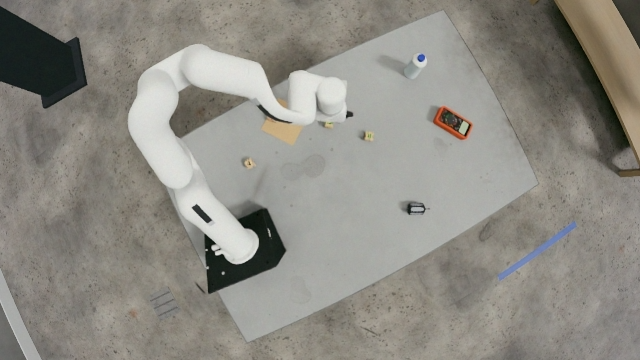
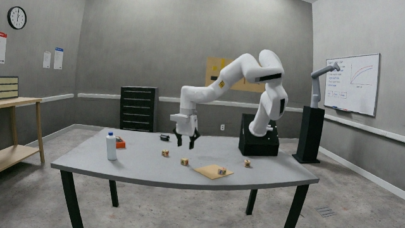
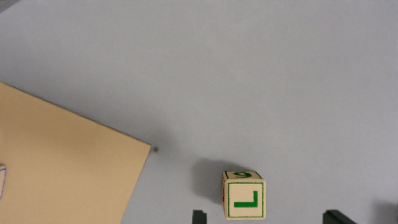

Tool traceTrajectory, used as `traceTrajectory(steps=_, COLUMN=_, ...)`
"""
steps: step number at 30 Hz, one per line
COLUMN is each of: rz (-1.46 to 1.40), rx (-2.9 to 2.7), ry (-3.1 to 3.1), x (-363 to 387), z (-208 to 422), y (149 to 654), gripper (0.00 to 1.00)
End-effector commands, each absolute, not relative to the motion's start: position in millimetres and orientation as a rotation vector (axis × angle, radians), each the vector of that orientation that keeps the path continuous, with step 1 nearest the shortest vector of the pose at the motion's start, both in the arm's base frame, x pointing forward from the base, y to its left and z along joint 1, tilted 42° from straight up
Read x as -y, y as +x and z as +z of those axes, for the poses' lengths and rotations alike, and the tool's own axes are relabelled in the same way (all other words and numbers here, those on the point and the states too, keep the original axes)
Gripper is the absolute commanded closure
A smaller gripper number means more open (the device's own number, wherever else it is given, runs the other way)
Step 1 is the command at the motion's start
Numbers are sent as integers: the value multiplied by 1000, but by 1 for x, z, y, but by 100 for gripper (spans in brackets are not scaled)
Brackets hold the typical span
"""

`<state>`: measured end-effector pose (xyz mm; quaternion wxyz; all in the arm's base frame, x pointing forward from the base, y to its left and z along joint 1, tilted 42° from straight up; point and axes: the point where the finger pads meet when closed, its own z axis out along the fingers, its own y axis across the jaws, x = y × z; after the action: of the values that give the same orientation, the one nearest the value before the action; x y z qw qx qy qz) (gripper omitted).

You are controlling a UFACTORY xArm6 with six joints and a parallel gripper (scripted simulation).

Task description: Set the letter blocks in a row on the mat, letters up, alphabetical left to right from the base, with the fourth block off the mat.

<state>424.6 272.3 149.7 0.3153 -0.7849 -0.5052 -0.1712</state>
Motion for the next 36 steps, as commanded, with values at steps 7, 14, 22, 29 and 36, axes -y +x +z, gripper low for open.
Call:
traceTrajectory(steps=7, rz=-456, rx=1331, ry=-2068, x=-272, z=151, y=426, gripper=31)
traceTrajectory(steps=14, rz=-456, rx=1331, ry=-2068, x=-273, z=150, y=426, gripper=31)
traceTrajectory(steps=22, rz=-455, rx=1331, ry=-2068, x=-276, z=147, y=426, gripper=31)
traceTrajectory(steps=29, rz=-455, rx=1331, ry=-2068, x=-281, z=141, y=425, gripper=31)
traceTrajectory(steps=36, rz=-455, rx=1331, ry=-2068, x=-288, z=133, y=425, gripper=31)
